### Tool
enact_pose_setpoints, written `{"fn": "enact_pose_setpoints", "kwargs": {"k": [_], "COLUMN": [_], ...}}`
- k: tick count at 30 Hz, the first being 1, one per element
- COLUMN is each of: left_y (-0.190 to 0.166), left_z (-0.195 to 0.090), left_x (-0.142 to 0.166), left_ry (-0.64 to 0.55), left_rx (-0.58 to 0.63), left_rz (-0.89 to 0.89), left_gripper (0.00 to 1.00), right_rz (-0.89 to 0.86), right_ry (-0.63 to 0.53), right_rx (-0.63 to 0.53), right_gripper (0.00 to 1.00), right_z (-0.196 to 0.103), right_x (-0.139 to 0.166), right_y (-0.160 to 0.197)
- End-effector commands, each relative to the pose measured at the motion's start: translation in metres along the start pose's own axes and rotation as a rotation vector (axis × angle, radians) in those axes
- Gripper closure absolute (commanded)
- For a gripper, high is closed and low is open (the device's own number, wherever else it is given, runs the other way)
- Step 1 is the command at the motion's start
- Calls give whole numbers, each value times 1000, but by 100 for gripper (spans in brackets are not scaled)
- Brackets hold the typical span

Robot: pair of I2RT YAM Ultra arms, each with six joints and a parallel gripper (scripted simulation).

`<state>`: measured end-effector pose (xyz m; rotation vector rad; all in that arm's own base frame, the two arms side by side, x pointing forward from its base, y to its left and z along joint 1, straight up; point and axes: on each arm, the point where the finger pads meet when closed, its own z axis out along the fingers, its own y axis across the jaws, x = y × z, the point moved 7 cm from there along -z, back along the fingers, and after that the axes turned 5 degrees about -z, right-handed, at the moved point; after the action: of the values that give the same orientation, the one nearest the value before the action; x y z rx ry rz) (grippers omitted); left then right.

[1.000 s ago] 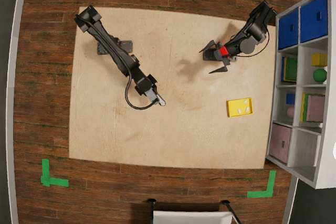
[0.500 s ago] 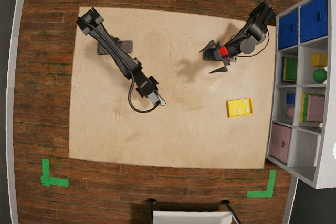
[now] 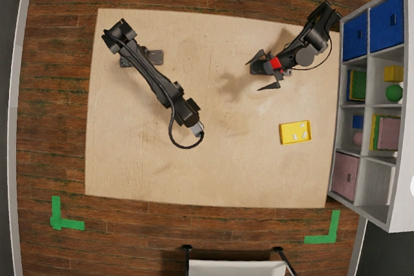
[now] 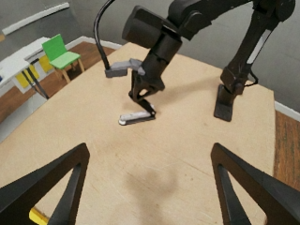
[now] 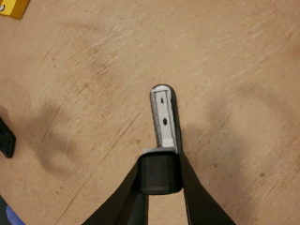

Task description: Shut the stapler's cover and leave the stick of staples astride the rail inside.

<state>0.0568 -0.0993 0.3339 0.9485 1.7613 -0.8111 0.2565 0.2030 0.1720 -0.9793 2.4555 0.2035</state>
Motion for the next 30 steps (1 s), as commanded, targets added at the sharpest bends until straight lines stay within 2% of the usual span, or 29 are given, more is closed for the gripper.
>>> {"fn": "enact_pose_setpoints", "kwargs": {"k": [1, 30], "left_y": [-2, -2], "left_z": [-2, -2], "left_x": [3, 3], "left_ry": [4, 4], "left_rx": [13, 13], "left_rz": [9, 9], "left_gripper": [0, 0], "right_rz": [0, -4], "right_ry": [53, 383], "right_rx": [4, -24], "right_gripper": [100, 100], "right_z": [4, 39], "right_x": [-7, -37], "right_y": [-2, -4]}}
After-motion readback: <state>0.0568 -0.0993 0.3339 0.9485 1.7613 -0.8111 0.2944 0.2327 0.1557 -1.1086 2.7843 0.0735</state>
